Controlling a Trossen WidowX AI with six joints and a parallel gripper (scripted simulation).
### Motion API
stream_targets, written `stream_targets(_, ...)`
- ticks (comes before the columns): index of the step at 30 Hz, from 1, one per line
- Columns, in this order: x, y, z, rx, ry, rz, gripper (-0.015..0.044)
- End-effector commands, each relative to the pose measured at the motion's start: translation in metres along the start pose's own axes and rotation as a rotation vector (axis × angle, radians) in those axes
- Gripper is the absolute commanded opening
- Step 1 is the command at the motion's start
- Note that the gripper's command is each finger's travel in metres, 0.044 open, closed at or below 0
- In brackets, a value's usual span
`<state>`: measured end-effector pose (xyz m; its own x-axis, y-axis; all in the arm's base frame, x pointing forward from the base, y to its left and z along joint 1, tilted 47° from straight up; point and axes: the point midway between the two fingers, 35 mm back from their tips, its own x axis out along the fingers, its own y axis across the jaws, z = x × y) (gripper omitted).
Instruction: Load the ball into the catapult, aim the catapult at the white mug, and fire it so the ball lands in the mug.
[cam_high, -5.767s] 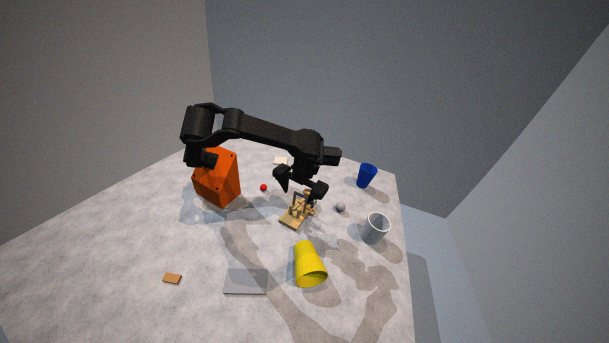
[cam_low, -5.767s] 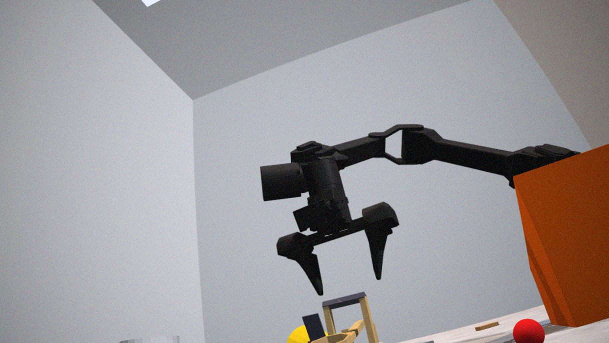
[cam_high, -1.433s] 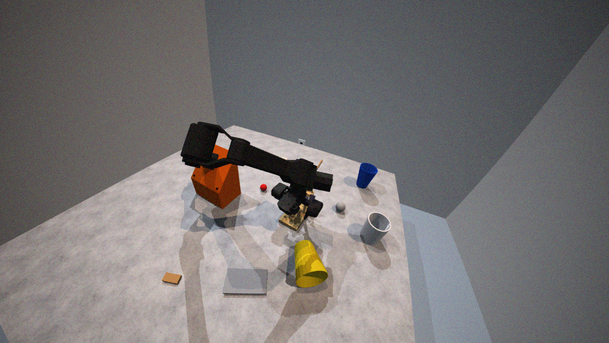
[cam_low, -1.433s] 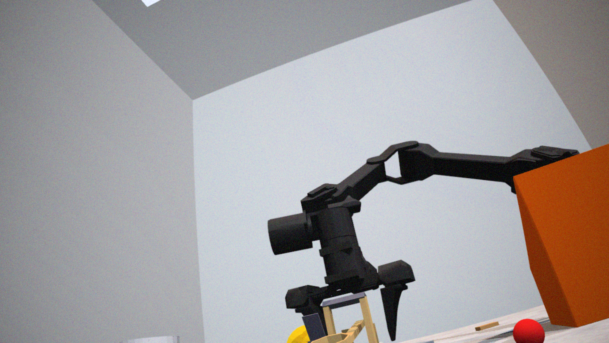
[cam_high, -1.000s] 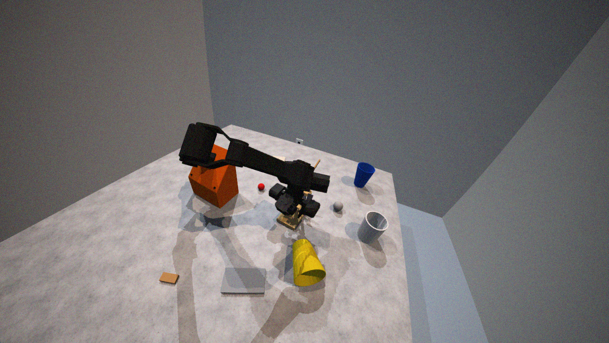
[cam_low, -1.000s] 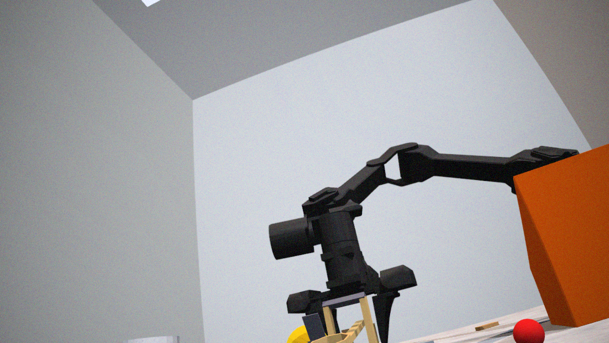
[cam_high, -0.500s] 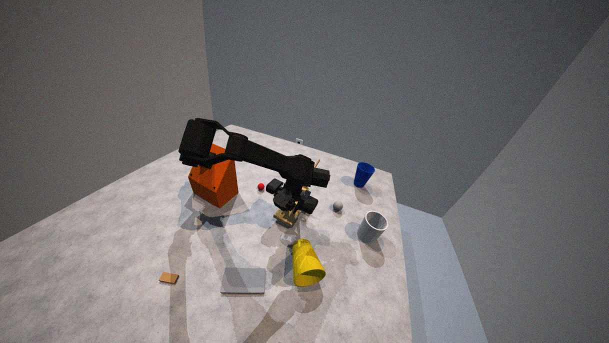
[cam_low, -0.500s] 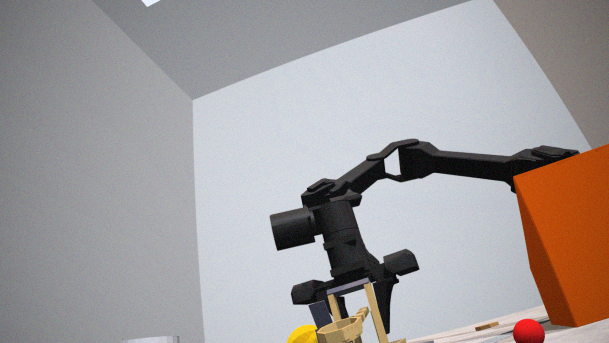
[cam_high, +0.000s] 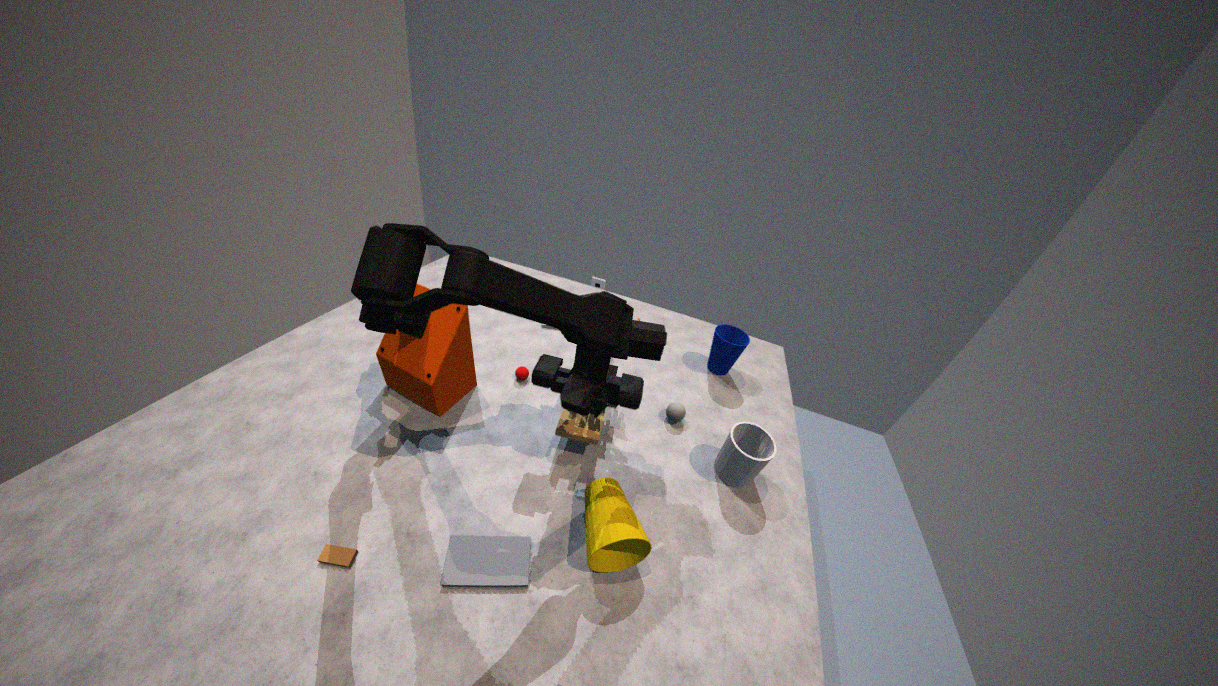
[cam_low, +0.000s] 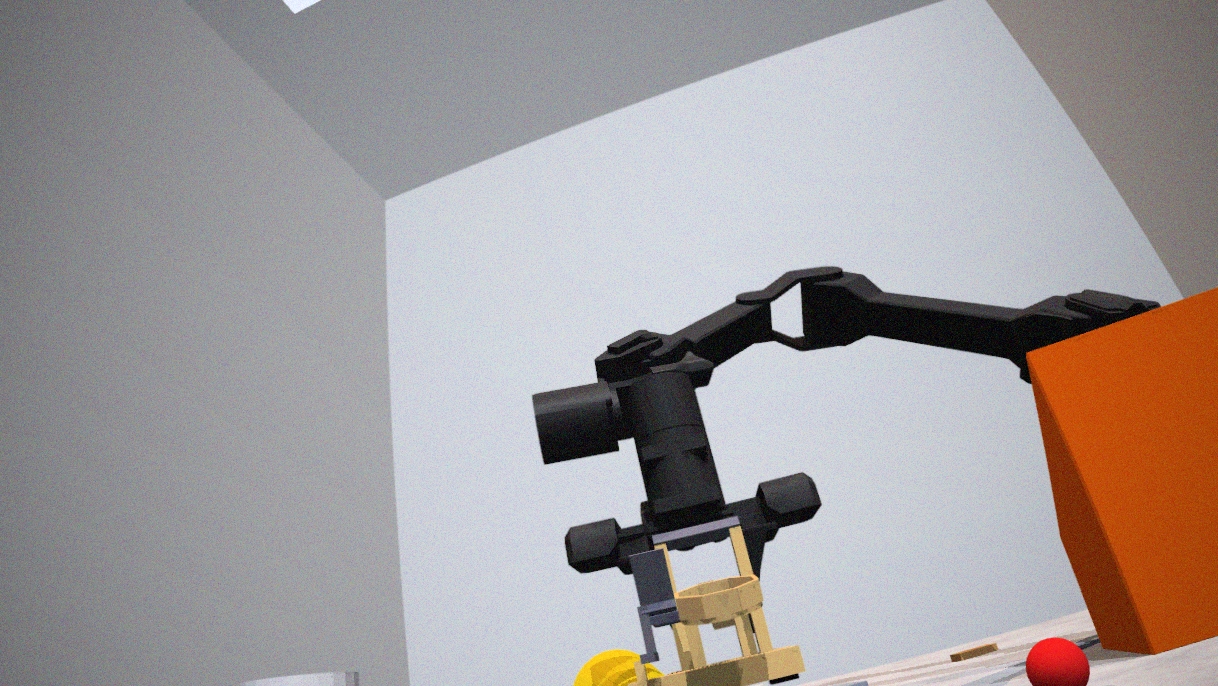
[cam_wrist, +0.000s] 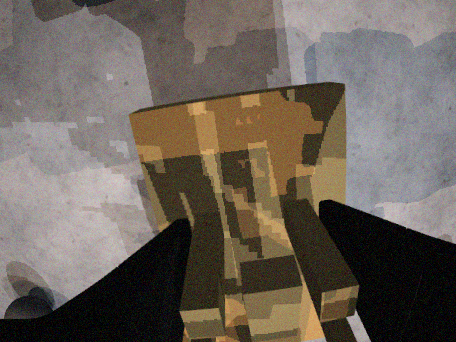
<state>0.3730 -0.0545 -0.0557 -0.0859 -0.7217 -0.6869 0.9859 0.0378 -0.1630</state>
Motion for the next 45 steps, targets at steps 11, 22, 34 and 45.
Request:
stream_targets(11, -0.005, 0.015, -0.002, -0.472, -0.003, 0.015, 0.0)
stream_targets(22, -0.003, 0.025, -0.005, -0.593, -0.004, 0.015, 0.0)
stream_targets(34, 0.016, 0.027, -0.005, -0.594, -0.005, 0.015, 0.0)
stream_targets(45, 0.034, 0.028, -0.005, -0.594, -0.005, 0.015, 0.0)
